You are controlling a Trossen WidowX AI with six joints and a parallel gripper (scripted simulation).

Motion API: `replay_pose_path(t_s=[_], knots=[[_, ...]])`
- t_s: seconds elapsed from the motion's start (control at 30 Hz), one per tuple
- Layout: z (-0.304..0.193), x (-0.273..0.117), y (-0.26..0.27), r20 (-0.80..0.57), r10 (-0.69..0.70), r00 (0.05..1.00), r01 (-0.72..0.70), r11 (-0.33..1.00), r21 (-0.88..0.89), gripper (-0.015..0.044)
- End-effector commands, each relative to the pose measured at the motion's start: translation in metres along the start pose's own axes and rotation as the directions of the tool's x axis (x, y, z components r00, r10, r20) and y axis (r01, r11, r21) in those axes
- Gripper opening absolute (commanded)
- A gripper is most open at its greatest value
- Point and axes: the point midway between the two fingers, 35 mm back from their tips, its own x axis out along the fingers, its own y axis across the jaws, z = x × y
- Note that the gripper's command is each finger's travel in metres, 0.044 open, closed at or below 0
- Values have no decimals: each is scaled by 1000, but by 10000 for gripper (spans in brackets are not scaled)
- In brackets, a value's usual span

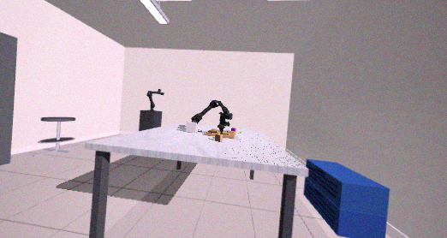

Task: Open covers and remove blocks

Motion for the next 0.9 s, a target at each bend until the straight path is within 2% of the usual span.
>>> replay_pose_path(t_s=[0.0, 0.87], knots=[[-1, 1, 6, 0, 6, 1000, -6, 1000, 0, 0], [1, 1, 35, 0, 8, 1000, -8, 1000, 0, 0]])
